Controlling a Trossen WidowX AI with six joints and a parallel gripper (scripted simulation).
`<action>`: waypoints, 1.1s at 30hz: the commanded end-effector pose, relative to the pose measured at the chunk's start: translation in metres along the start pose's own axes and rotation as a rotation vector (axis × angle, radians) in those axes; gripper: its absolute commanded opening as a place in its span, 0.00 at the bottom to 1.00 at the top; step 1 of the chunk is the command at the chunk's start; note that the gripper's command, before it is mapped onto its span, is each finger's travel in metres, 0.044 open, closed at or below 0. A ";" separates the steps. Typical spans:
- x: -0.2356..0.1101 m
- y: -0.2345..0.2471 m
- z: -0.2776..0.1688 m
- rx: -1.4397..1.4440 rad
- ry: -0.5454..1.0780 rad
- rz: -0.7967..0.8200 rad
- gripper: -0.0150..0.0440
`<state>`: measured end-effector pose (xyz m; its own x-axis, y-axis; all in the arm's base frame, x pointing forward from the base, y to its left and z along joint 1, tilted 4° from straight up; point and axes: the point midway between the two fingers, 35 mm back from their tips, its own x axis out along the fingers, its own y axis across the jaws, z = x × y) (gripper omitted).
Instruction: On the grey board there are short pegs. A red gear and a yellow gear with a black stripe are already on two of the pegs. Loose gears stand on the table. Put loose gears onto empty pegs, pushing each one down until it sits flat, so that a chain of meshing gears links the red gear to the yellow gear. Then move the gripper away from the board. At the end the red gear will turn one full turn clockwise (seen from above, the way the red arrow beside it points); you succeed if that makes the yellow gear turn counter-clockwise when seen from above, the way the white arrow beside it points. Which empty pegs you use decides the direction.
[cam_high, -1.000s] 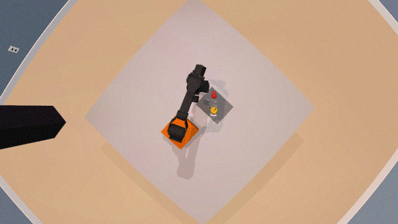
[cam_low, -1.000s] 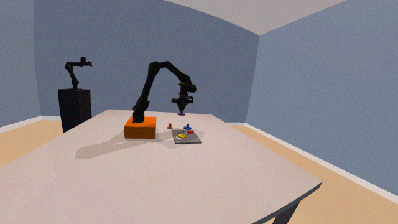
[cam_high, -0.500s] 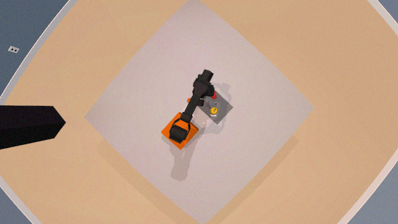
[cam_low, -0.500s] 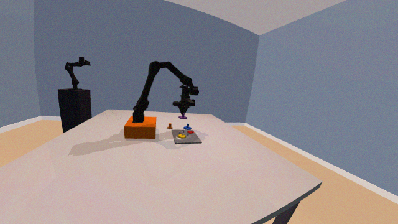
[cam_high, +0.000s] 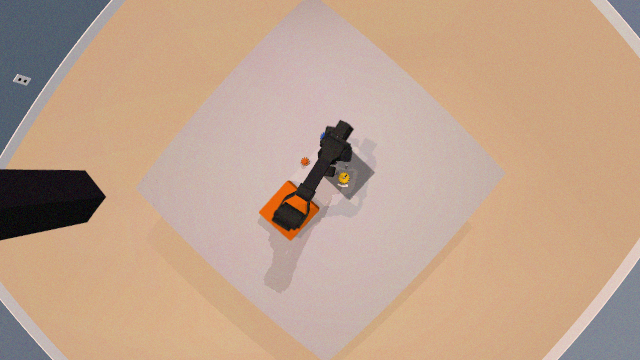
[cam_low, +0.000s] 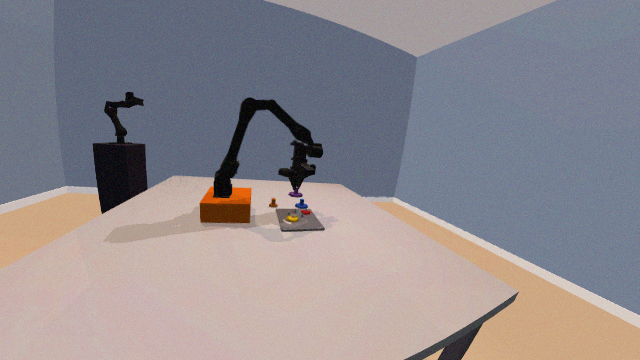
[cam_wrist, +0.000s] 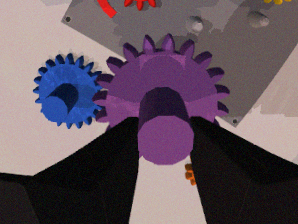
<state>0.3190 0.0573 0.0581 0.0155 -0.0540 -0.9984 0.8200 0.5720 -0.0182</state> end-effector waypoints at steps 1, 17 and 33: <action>0.005 -0.007 0.009 -0.005 -0.005 -0.002 0.25; 0.020 -0.027 0.034 -0.007 -0.008 -0.002 0.25; 0.017 -0.027 0.033 -0.007 -0.008 -0.002 0.25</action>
<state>0.3163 0.0145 0.0429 0.0185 -0.0575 -0.9982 0.8193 0.5731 -0.0178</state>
